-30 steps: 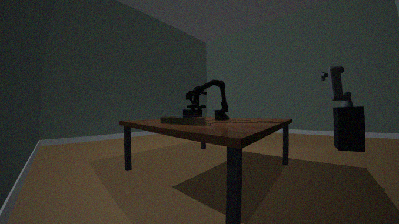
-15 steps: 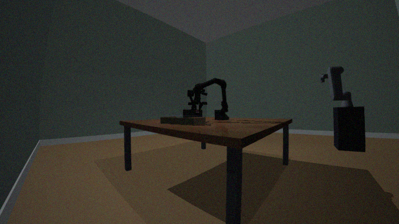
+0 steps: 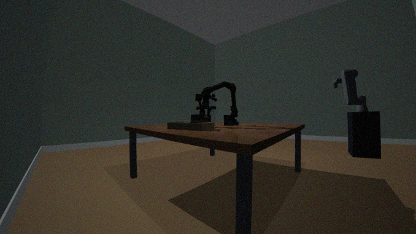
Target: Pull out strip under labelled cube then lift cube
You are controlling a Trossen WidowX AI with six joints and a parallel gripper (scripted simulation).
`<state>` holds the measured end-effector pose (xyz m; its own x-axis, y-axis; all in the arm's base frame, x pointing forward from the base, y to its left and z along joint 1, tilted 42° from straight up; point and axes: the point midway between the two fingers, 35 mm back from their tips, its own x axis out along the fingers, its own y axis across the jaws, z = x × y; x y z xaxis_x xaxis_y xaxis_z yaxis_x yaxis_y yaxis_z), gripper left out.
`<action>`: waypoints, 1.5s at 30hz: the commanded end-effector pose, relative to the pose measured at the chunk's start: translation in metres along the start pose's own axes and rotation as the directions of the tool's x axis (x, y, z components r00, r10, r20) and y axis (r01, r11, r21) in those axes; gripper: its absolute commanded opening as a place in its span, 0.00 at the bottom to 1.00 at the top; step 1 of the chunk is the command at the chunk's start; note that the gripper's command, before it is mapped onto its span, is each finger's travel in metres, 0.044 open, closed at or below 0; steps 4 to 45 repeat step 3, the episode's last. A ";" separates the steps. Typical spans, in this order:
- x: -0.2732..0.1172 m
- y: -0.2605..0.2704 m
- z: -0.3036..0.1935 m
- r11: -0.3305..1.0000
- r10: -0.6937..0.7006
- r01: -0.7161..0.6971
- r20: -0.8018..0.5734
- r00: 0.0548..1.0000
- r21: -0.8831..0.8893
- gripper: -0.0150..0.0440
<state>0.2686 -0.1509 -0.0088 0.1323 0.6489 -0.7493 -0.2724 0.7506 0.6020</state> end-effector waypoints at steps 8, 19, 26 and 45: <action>-0.001 0.000 0.000 1.000 -0.003 0.003 -0.003 1.000 -0.005 0.25; -0.001 0.000 0.000 1.000 -0.003 0.003 -0.003 1.000 -0.005 0.25; -0.001 0.000 0.000 1.000 -0.003 0.003 -0.003 1.000 -0.005 0.25; -0.001 0.000 0.000 1.000 -0.003 0.003 -0.003 1.000 -0.005 0.25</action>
